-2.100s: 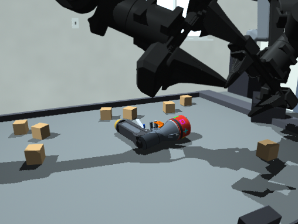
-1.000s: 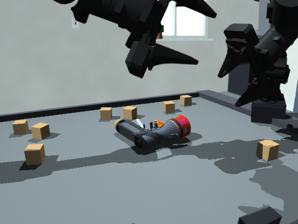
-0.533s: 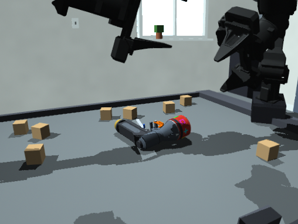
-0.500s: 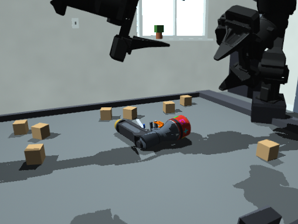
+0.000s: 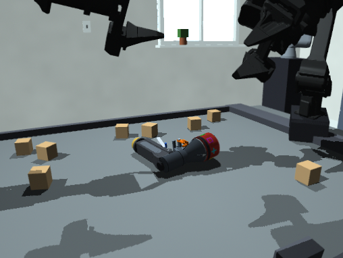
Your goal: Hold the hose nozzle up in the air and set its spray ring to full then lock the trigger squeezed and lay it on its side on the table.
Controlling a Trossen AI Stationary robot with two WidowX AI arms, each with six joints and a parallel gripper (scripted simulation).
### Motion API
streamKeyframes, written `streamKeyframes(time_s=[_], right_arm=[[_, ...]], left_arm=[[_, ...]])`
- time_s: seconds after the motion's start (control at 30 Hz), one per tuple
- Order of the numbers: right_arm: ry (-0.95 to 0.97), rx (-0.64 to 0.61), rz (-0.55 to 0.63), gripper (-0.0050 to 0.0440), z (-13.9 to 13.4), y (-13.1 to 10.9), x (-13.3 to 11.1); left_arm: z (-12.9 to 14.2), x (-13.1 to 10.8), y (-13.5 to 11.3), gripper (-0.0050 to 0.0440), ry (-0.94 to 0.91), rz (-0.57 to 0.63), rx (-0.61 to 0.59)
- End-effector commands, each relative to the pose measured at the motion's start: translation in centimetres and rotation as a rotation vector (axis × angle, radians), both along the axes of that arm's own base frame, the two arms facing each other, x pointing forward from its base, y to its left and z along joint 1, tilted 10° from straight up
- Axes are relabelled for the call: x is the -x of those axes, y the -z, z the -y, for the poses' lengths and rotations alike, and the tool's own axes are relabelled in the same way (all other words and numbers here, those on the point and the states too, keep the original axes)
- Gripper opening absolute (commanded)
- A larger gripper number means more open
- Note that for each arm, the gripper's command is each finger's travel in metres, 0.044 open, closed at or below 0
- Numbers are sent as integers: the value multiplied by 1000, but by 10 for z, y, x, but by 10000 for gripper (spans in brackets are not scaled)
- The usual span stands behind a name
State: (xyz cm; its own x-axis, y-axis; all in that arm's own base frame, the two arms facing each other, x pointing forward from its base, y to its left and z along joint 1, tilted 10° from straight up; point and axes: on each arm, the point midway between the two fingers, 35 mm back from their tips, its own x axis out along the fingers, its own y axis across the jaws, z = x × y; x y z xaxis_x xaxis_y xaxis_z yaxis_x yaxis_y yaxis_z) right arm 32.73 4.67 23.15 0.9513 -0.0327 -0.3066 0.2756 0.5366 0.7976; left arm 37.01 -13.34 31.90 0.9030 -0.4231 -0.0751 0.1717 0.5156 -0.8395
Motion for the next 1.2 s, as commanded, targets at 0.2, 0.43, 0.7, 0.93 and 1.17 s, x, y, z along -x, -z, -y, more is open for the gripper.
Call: streamKeyframes(time_s=[0.2, 0.43, 0.7, 0.93, 1.17], right_arm=[[-97, 254, 127, 398, 14, -36, 0], [-138, 492, 210, 398, 26, -59, 3], [-158, 709, 275, 398, 36, -77, 7], [-157, 978, 346, 398, 46, -100, 15], [-161, 1010, 345, 398, 47, -100, 14]], left_arm=[[-46, 16, -12, 404, -116, 172, -257], [-79, 29, -13, 404, -217, 259, -486], [-105, 41, -12, 404, -299, 315, -690], [-133, 58, -10, 404, -397, 353, -935], [-136, 58, -10, 404, -403, 355, -966]])
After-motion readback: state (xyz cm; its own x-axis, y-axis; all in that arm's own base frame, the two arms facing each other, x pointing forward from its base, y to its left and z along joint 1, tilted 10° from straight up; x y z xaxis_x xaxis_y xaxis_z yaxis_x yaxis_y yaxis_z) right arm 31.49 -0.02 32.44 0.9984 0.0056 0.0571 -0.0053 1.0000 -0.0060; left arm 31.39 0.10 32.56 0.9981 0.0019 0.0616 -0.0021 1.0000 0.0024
